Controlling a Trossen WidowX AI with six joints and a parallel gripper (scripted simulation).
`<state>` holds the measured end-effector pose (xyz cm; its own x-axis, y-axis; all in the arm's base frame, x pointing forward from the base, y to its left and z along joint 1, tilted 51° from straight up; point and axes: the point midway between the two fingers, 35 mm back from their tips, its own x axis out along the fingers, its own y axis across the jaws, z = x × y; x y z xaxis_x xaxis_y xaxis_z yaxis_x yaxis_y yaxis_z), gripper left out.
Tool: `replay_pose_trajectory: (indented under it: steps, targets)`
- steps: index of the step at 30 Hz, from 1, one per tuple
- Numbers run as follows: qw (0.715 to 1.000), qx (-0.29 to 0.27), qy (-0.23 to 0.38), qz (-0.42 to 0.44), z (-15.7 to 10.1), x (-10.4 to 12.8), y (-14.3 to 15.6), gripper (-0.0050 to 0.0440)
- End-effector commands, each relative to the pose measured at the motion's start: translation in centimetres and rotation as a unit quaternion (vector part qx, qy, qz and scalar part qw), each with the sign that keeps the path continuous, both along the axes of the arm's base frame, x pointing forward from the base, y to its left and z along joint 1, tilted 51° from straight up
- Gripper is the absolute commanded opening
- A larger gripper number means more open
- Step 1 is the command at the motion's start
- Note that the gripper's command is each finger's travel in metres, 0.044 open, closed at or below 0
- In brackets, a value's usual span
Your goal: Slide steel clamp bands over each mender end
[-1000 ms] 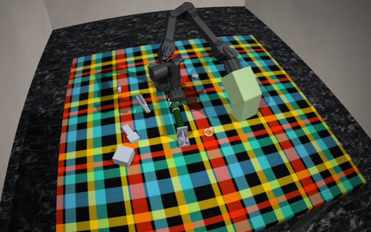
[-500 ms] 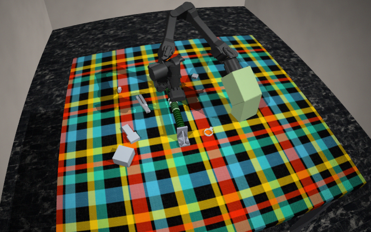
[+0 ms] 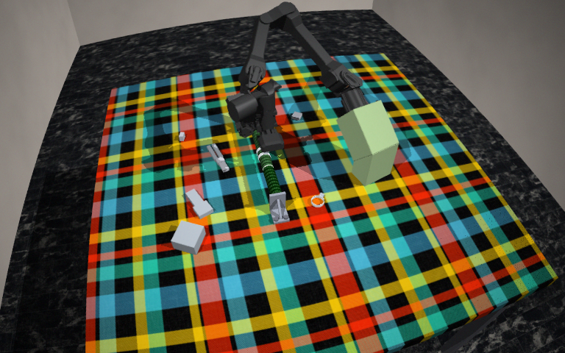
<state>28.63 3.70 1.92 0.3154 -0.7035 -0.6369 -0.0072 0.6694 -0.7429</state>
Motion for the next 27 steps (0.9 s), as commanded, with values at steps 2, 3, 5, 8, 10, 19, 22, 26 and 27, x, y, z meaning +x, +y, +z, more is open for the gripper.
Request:
replay_pose_trajectory:
  steps: [2,3,5,8,10,19,22,26,27]
  targets:
    - [1.0,0.01,-0.013,0.003,1.8,-0.4,2.2,0.009]
    - [1.0,0.007,-0.011,0.003,2.2,-0.7,2.5,0.009]
    - [1.0,0.005,-0.009,0.003,2.5,-0.9,2.7,0.009]
    - [1.0,0.005,-0.009,0.003,2.5,-0.9,2.7,0.009]
    - [1.0,0.005,-0.009,0.003,2.5,-0.9,2.7,0.009]
    - [1.0,0.001,-0.004,0.005,2.2,-0.9,2.5,0.0186]
    - [0.997,-0.022,0.045,0.05,1.3,-0.6,2.8,0.0258]
    - [0.981,-0.061,0.13,0.127,-0.6,0.0,3.5,0.0354]
    - [0.977,-0.069,0.146,0.142,-0.9,0.1,3.6,0.0378]
